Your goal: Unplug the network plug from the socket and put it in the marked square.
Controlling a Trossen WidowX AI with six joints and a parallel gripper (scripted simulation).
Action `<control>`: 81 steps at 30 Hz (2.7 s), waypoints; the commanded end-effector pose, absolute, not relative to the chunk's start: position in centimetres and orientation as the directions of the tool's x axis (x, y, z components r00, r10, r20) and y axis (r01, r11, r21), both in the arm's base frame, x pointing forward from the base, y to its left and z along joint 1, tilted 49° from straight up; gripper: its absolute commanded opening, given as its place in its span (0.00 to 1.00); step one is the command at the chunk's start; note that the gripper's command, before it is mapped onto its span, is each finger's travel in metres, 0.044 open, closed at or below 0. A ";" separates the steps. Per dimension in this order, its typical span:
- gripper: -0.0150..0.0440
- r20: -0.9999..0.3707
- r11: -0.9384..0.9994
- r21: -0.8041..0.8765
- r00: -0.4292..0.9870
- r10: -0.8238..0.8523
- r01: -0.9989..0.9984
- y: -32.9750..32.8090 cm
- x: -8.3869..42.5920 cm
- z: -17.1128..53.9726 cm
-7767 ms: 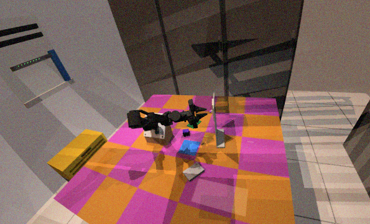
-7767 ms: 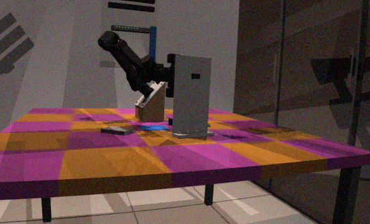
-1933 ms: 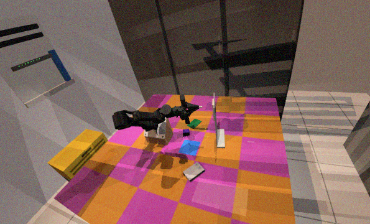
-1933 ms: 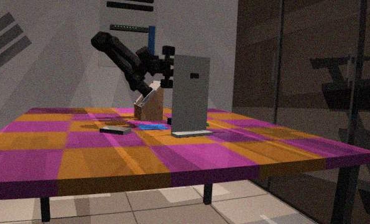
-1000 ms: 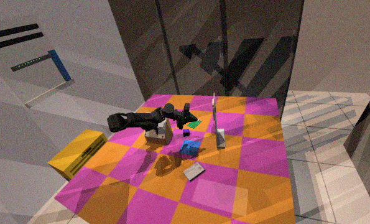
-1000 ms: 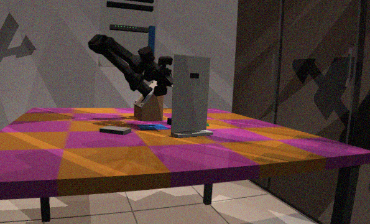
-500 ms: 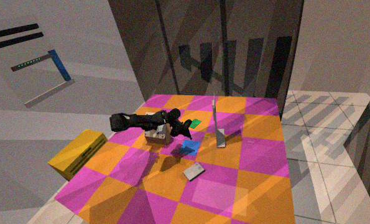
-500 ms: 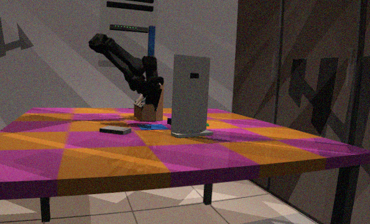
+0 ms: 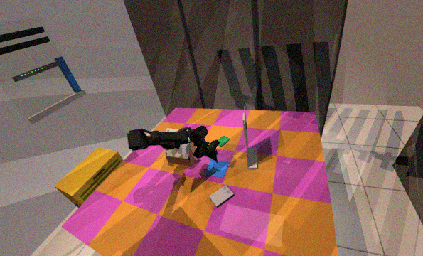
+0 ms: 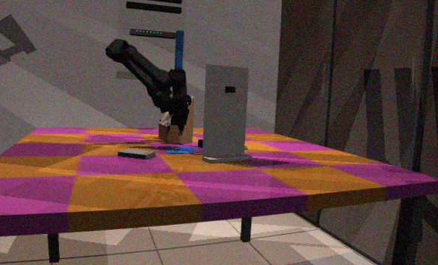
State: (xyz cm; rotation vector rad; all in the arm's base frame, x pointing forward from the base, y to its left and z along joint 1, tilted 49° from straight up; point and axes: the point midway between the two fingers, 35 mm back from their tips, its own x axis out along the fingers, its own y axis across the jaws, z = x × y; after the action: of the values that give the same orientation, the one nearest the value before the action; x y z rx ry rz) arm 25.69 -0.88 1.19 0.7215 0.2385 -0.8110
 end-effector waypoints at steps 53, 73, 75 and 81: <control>0.25 -0.466 0.468 0.484 0.671 -0.576 0.739 -3.7 26.3 -1.7; 0.25 -0.460 0.473 0.484 0.674 -0.578 0.736 -4.8 26.2 -2.3; 0.25 -0.459 0.473 0.484 0.674 -0.578 0.736 -4.9 26.2 -2.4; 0.25 -0.457 0.475 0.484 0.676 -0.579 0.735 -5.2 26.2 -2.5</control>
State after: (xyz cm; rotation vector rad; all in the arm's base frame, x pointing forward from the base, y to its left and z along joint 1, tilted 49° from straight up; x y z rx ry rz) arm 26.27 -5.02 -2.28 0.7165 0.2359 -0.8122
